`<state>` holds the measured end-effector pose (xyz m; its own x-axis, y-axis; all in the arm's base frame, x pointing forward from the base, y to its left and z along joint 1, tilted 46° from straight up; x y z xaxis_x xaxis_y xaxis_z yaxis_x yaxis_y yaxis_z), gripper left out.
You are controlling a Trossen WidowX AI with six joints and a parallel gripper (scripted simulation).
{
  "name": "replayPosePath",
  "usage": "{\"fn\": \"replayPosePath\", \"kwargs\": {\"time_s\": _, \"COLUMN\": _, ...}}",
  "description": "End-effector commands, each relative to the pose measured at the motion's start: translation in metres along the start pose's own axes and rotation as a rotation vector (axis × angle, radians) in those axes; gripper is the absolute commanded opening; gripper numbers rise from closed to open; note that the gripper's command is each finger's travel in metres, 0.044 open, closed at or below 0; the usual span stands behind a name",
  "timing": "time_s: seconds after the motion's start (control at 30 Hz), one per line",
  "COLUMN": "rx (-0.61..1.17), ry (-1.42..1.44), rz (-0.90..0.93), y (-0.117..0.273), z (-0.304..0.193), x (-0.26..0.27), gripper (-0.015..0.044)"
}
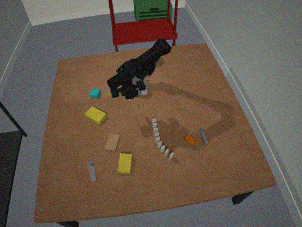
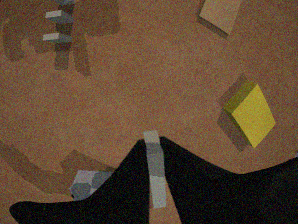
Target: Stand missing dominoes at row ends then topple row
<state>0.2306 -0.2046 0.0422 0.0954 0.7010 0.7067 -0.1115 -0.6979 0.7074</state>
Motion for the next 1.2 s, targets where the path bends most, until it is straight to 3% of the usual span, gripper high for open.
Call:
{"fn": "replayPosePath", "kwargs": {"time_s": 0.0, "rx": 0.002, "ry": -0.774, "rz": -0.008, "y": 0.001, "z": -0.007, "x": -0.039, "gripper": 0.0023}}
{"fn": "replayPosePath", "kwargs": {"time_s": 0.2, "rx": 0.0, "ry": -1.227, "rz": -0.008, "y": 0.0, "z": -0.012, "x": -0.061, "gripper": 0.0023}}
{"fn": "replayPosePath", "kwargs": {"time_s": 0.87, "rx": -0.001, "ry": -1.237, "rz": -0.011, "y": -0.001, "z": -0.012, "x": -0.061, "gripper": 0.0023}}
{"fn": "replayPosePath", "kwargs": {"time_s": 1.17, "rx": -0.049, "ry": -1.215, "rz": -0.168, "y": -0.024, "z": -0.011, "x": -0.066, "gripper": 0.0023}}
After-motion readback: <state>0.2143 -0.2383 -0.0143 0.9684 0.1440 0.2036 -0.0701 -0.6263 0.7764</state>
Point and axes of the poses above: the point midway between the two fingers, 35 mm back from their tips, its own y axis back along the fingers, its own x axis across the jaws, z = x × y, the point moved 5 cm from there along y, back along the fingers, and after that the axes turned 9 degrees about -y, right-handed, at the moved point
